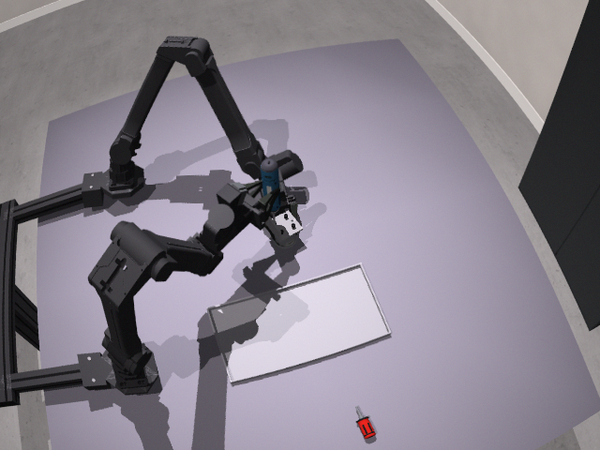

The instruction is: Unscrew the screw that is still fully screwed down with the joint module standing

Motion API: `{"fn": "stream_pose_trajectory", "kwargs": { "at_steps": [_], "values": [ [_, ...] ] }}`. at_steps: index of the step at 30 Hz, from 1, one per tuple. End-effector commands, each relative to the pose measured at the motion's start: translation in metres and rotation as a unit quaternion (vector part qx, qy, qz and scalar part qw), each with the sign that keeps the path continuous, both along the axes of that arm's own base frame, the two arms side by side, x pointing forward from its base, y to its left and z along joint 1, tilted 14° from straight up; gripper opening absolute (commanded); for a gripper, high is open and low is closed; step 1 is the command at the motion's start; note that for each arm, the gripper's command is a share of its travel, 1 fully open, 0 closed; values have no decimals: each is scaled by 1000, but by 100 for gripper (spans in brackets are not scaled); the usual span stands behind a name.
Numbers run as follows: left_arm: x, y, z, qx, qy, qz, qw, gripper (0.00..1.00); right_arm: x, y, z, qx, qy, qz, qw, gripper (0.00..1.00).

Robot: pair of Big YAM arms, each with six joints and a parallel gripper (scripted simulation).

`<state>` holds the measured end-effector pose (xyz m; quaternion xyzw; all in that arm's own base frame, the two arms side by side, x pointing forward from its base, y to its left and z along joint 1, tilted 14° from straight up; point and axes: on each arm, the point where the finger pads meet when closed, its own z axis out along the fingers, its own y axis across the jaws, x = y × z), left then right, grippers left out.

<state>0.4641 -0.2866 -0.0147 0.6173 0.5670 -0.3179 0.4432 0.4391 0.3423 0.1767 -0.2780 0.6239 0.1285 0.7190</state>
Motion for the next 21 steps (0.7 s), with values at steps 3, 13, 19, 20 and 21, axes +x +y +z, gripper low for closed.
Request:
{"fn": "stream_pose_trajectory", "kwargs": {
  "at_steps": [3,13,19,20,21],
  "values": [
    [14,1,-1,-3,-12,4,1000,59,6,-3,10,17,-15,-3,1000,42],
    [14,1,-1,-3,-12,4,1000,59,6,-3,6,15,-12,-4,1000,42],
    [14,1,-1,-3,-12,4,1000,59,6,-3,8,16,-14,-4,1000,42],
    [14,1,-1,-3,-12,4,1000,59,6,-3,8,16,-14,-4,1000,42],
    [14,1,-1,-3,-12,4,1000,59,6,-3,8,16,-14,-4,1000,42]
  ]
}}
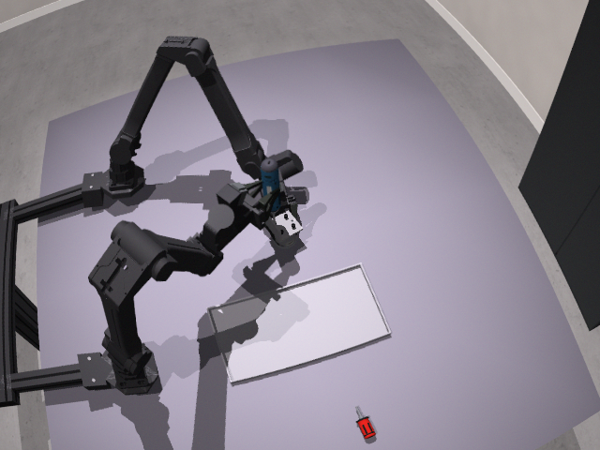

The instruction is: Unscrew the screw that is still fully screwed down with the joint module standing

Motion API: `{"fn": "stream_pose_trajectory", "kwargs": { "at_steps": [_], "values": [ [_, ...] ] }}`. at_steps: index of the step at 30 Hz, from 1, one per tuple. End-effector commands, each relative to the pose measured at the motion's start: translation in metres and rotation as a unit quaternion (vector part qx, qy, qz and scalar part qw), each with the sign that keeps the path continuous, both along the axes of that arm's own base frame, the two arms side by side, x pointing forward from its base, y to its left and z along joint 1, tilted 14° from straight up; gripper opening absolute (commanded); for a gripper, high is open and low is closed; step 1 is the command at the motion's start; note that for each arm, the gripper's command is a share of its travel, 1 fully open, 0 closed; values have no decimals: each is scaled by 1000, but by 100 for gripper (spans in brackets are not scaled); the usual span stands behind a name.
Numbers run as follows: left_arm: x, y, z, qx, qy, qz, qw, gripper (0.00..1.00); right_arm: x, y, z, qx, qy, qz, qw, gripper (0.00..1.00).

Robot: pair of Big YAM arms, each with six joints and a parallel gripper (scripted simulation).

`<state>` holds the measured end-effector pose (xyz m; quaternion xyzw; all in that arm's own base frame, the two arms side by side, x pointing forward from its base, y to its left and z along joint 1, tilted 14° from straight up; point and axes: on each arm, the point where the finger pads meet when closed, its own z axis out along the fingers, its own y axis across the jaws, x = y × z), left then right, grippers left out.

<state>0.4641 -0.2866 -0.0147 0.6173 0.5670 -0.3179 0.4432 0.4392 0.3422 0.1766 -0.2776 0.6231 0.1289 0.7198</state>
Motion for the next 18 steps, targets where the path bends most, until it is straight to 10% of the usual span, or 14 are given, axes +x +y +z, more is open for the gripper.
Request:
{"fn": "stream_pose_trajectory", "kwargs": {
  "at_steps": [1,18],
  "values": [
    [14,1,-1,-3,-12,4,1000,59,6,-3,8,15,-13,-4,1000,42],
    [14,1,-1,-3,-12,4,1000,59,6,-4,7,15,-12,-4,1000,42]
  ]
}}
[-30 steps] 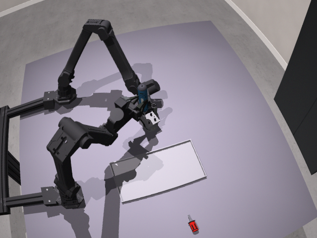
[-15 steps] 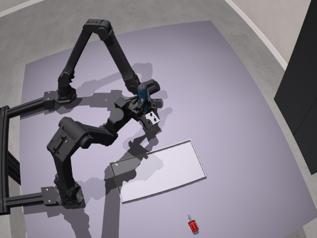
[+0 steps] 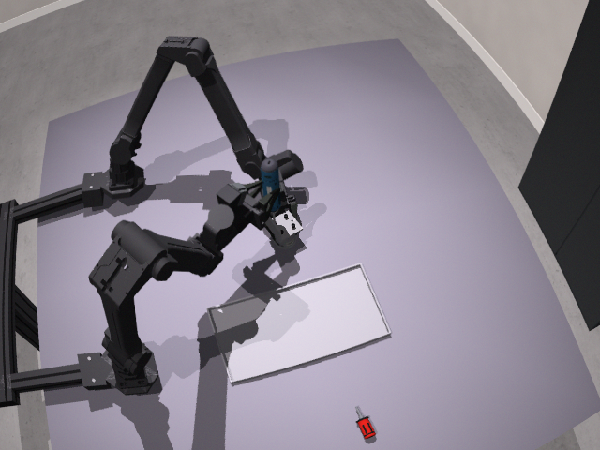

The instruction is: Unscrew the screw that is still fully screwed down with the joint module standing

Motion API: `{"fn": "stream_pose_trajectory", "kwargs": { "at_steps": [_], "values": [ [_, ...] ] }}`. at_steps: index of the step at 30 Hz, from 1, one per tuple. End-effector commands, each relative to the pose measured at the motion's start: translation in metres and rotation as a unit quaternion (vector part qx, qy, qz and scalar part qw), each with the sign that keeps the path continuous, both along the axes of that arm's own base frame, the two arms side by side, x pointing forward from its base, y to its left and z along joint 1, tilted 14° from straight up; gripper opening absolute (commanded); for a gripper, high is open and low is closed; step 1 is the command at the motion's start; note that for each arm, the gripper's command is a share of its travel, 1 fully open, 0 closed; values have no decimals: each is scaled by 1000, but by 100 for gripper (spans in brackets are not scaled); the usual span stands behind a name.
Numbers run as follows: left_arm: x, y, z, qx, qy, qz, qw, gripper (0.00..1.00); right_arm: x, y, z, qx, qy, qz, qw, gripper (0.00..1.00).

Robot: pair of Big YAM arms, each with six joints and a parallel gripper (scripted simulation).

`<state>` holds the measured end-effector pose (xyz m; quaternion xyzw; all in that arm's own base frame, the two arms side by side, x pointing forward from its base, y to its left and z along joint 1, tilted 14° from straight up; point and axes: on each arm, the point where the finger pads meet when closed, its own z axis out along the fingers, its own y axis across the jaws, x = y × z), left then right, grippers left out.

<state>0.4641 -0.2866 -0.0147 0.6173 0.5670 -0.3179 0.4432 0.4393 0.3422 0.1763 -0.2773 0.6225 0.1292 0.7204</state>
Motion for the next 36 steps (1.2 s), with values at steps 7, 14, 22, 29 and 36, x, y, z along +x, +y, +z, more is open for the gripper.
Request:
{"fn": "stream_pose_trajectory", "kwargs": {
  "at_steps": [7,14,22,29,36],
  "values": [
    [14,1,-1,-3,-12,4,1000,59,6,-4,4,12,-9,-5,1000,42],
    [14,1,-1,-3,-12,4,1000,59,4,3,13,13,-15,0,1000,42],
    [14,1,-1,-3,-12,4,1000,59,4,3,13,13,-15,0,1000,42],
    [14,1,-1,-3,-12,4,1000,59,4,3,13,13,-15,0,1000,42],
    [14,1,-1,-3,-12,4,1000,59,4,3,13,13,-15,0,1000,42]
  ]
}}
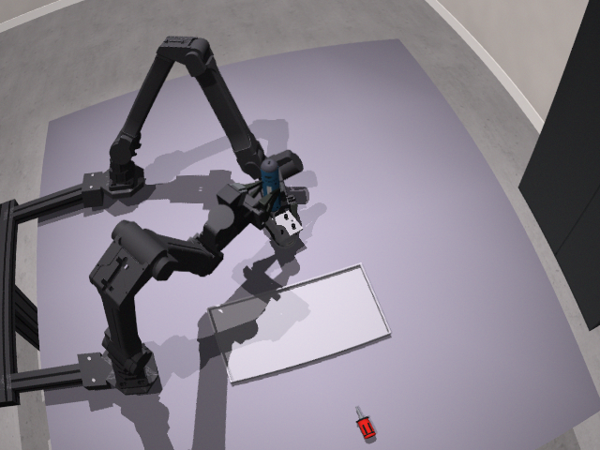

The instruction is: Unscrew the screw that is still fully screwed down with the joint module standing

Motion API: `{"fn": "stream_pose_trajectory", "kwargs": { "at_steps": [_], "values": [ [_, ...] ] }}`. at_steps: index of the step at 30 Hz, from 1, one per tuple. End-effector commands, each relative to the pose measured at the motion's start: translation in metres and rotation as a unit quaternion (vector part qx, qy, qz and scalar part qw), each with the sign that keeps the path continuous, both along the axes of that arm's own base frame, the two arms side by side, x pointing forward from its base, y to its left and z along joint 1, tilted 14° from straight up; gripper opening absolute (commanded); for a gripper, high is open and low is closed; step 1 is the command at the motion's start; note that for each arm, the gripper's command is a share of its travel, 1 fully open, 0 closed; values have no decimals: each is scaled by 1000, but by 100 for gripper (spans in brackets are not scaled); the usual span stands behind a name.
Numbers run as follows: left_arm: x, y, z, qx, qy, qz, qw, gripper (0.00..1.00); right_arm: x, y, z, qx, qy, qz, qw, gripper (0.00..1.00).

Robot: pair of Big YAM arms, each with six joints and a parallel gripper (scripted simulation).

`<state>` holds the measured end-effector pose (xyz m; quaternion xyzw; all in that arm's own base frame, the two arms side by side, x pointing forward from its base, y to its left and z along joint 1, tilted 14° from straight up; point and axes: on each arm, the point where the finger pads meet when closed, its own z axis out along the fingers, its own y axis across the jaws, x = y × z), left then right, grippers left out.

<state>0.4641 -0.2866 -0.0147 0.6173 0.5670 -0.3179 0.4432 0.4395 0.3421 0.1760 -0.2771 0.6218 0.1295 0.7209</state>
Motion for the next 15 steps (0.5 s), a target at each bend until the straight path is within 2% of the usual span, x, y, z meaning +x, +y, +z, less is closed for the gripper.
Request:
{"fn": "stream_pose_trajectory", "kwargs": {
  "at_steps": [1,6,7,15],
  "values": [
    [14,1,-1,-3,-12,4,1000,59,4,3,13,13,-14,0,1000,42],
    [14,1,-1,-3,-12,4,1000,59,6,-5,2,11,-8,-5,1000,42],
    [14,1,-1,-3,-12,4,1000,59,4,3,12,13,-14,0,1000,42],
    [14,1,-1,-3,-12,4,1000,59,4,3,12,13,-14,0,1000,42]
  ]
}}
